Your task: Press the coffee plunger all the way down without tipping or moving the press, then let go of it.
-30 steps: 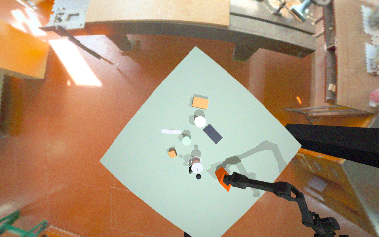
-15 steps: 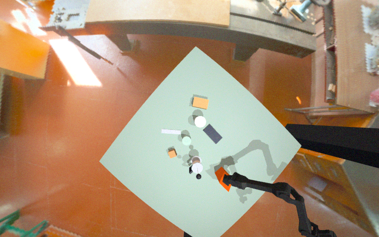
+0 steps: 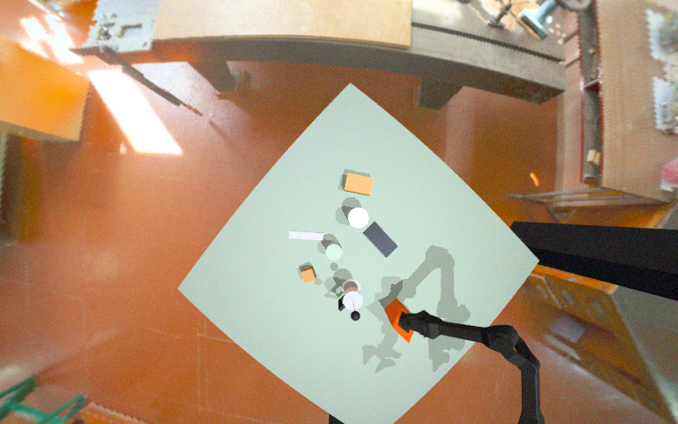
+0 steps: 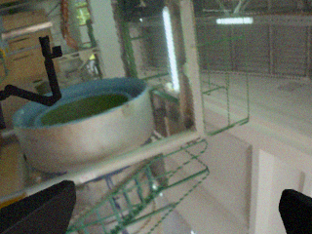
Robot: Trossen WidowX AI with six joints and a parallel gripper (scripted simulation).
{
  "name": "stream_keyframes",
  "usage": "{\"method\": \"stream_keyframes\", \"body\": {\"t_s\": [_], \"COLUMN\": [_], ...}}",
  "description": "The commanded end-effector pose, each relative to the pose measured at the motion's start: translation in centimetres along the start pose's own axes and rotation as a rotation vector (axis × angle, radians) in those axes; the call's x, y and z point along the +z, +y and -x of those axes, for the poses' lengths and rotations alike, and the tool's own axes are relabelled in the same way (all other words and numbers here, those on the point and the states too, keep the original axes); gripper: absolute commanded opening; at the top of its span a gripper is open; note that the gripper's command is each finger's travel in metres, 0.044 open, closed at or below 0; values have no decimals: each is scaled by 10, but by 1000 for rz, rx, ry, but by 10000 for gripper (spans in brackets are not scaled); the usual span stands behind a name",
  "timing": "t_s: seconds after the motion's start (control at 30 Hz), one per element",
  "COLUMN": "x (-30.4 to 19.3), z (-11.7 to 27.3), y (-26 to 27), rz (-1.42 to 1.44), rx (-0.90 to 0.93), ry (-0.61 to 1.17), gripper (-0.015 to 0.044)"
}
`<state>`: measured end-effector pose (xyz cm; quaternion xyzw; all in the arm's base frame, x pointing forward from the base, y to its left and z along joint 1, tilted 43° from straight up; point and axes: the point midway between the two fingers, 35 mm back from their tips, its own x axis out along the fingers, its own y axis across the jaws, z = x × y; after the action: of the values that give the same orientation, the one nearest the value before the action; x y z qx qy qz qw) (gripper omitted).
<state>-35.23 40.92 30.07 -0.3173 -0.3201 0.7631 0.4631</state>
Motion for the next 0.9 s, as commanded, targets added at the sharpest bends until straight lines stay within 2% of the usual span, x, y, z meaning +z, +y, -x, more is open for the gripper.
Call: {"method": "stream_keyframes", "body": {"t_s": [0.0, 0.23, 0.43, 0.67, 0.87], "x": [-74, -192, -287, -381, -437], "z": [-3, 19, 63, 144, 229], "y": [-21, -52, -72, -85, -85], "rz": [-115, -309, -474, -657, -782], "rx": [-27, -112, -245, -464, -695], "ry": [206, 532, 815, 1141, 1401], "gripper": [440, 440, 440, 440, 440]}}
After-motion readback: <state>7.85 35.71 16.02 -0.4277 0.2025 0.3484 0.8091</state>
